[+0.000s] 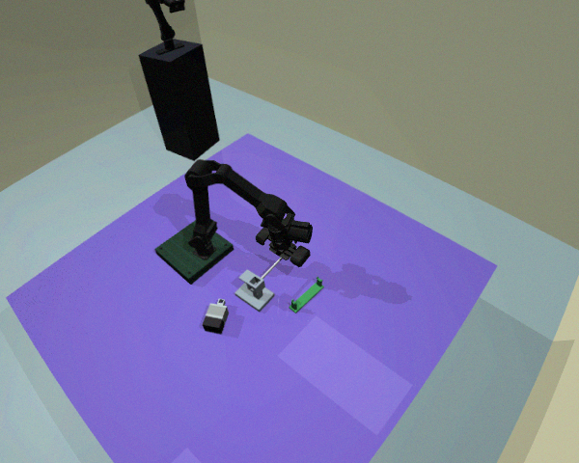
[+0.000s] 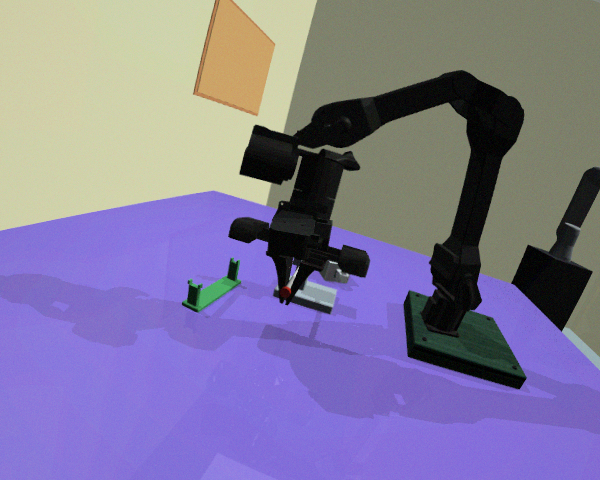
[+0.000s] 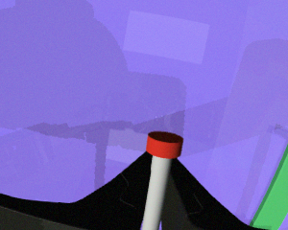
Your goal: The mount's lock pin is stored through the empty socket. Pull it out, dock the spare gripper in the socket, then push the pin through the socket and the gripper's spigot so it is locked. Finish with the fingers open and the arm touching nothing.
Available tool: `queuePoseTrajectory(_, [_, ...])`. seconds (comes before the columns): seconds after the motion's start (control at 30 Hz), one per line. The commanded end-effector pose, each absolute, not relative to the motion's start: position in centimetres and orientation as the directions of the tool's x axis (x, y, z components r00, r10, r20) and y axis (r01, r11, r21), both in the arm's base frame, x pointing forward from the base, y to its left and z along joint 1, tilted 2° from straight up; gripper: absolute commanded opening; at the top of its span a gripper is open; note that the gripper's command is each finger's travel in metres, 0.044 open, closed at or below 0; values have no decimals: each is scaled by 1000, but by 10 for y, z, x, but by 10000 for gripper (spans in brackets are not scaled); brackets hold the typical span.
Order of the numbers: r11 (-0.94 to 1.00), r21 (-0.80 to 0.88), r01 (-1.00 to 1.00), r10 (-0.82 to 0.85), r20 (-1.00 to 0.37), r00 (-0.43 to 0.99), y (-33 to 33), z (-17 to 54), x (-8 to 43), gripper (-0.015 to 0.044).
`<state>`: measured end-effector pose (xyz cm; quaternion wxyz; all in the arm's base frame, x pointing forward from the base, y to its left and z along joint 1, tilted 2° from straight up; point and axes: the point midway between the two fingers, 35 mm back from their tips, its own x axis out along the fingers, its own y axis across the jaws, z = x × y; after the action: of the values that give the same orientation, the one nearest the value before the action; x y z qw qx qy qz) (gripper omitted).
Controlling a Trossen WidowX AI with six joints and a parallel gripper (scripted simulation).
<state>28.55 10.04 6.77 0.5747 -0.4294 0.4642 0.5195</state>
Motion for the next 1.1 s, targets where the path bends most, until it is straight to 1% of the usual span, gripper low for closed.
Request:
queuePoseTrajectory(0.0, [93, -12, -996, 195, -980, 30, 104, 69, 287, 0])
queuePoseTrajectory(0.77, [94, -9, -996, 192, -981, 27, 122, 76, 289, 0])
queuePoseTrajectory(1.07, [92, 0, -996, 193, -981, 18, 120, 90, 286, 0])
